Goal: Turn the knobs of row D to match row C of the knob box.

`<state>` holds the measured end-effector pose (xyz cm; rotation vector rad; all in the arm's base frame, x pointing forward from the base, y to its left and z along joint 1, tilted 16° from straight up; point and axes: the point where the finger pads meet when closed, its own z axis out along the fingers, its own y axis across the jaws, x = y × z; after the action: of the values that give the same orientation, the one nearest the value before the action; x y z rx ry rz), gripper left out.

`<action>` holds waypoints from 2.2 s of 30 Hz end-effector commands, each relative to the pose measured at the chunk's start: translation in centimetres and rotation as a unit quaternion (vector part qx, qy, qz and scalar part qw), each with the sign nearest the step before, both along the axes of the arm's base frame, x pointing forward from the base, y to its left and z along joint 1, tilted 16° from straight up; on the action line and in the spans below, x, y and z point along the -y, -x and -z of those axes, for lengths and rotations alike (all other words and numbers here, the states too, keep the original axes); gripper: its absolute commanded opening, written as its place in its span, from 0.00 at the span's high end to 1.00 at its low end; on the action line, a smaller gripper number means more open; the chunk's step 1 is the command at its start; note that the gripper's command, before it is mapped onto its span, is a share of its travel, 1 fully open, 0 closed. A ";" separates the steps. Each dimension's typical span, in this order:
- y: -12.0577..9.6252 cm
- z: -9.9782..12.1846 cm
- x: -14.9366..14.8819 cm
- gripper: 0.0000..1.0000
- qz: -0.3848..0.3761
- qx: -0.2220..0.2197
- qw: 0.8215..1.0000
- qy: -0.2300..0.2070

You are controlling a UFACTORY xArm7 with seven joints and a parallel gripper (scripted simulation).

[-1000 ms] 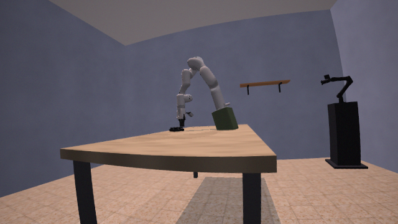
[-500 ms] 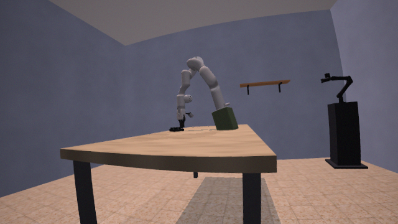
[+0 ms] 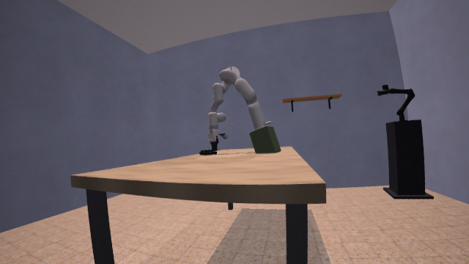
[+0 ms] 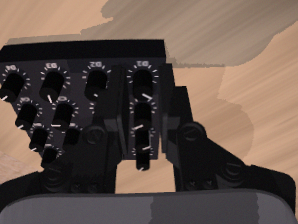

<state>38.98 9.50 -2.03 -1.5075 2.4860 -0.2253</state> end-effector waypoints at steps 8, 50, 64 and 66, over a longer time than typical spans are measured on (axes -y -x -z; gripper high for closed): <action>-0.1 -0.1 0.0 0.81 0.000 0.002 1.000 0.000; -0.1 -0.1 0.0 0.92 0.000 0.002 1.000 0.000; -0.1 -0.1 0.0 0.92 0.000 0.002 1.000 0.000; -0.1 -0.1 0.0 0.92 0.000 0.002 1.000 0.000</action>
<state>39.00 9.50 -2.05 -1.5067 2.4850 -0.2263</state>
